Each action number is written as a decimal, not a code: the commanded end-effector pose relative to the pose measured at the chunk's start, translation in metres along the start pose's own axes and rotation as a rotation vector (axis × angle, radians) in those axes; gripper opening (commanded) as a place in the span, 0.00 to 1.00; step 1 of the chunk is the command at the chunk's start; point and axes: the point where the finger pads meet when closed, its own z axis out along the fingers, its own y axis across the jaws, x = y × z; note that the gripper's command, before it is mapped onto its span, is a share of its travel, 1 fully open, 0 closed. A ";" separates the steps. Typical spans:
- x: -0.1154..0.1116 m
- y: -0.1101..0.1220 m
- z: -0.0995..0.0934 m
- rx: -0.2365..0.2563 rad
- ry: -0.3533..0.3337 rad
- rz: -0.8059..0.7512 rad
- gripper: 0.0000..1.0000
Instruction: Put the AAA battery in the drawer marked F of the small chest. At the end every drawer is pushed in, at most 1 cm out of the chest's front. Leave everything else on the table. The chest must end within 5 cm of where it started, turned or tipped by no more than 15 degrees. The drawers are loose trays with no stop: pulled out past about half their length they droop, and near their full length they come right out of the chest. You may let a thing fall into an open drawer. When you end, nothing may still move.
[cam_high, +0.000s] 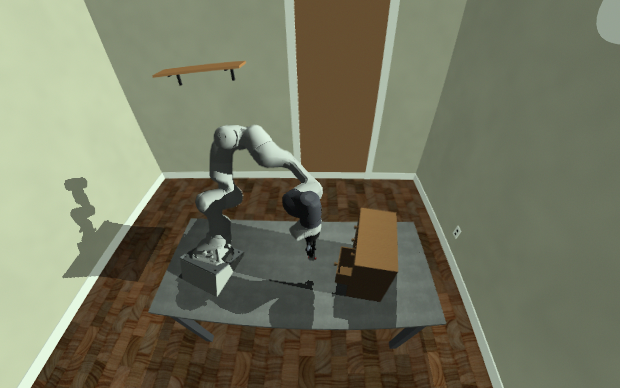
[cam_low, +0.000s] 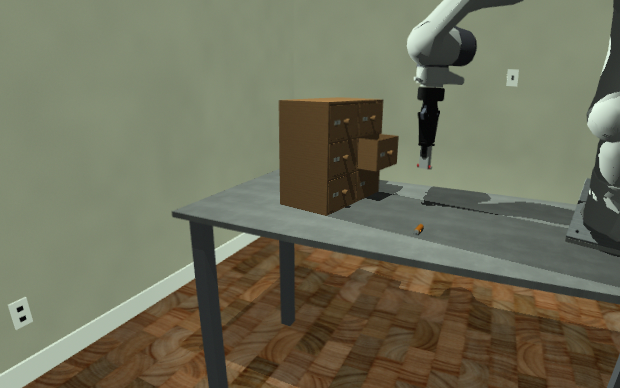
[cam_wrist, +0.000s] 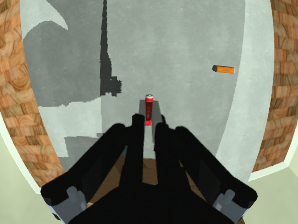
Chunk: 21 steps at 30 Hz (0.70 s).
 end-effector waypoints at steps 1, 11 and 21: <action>0.004 0.002 -0.016 -0.006 0.015 0.016 0.03; 0.003 0.002 -0.057 -0.006 0.015 0.016 0.03; 0.003 0.001 -0.094 -0.006 0.015 0.016 0.03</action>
